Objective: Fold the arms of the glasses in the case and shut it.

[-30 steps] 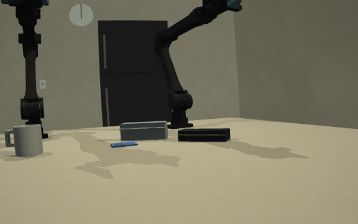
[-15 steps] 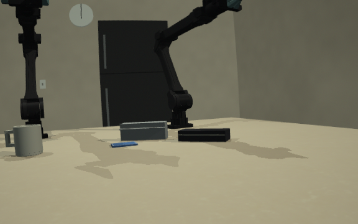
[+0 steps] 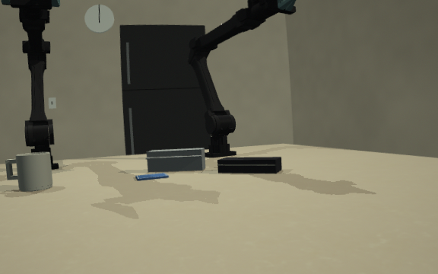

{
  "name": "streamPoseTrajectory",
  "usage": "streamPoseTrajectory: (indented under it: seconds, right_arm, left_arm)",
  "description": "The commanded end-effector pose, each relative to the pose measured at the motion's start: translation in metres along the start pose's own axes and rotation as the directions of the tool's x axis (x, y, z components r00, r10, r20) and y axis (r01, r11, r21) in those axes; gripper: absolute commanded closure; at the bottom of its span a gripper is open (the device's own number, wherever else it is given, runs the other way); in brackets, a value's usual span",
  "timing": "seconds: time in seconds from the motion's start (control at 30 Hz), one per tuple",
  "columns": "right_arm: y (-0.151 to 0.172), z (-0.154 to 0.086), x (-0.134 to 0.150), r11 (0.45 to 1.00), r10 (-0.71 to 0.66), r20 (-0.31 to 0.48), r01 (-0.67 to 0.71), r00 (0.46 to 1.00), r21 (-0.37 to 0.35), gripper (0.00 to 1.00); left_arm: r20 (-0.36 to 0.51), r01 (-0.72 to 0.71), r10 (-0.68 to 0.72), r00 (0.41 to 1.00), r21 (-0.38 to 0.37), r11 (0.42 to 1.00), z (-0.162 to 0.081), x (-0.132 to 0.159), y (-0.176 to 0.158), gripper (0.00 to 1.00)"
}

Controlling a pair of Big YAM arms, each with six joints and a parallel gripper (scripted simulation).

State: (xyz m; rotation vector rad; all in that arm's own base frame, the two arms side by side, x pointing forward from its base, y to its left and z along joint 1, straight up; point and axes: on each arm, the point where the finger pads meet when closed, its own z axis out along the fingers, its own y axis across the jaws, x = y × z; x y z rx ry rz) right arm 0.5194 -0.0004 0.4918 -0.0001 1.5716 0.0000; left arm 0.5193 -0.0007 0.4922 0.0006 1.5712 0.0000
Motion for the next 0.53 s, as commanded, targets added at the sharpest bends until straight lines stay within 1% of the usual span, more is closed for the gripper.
streamPoseTrajectory:
  seconds: [0.0, 0.03, 0.07, 0.5]
  right_arm:
    - [0.0033, -0.0001, -0.0194, 1.000, 0.009, 0.026, -0.009, 1.000, -0.005, 0.00]
    - [0.0013, -0.0010, -0.0232, 1.000, 0.005, 0.038, -0.005, 0.999, -0.001, 0.00]
    - [0.0032, -0.0004, -0.0203, 1.000, 0.009, 0.028, -0.009, 1.000, -0.005, 0.00]
    - [0.0032, -0.0007, -0.0212, 1.000, 0.009, 0.029, -0.009, 1.000, -0.005, 0.00]
  left_arm:
    - [-0.008, 0.009, -0.009, 1.000, -0.008, 1.000, 0.0036, 0.0041, 0.0051, 1.00]
    - [-0.008, 0.009, -0.009, 1.000, -0.008, 1.000, 0.0036, 0.0041, 0.0051, 1.00]
    - [-0.007, 0.010, -0.010, 1.000, -0.009, 1.000, 0.0036, 0.0041, 0.0057, 1.00]
    - [-0.007, 0.010, -0.010, 1.000, -0.009, 1.000, 0.0037, 0.0041, 0.0059, 1.00]
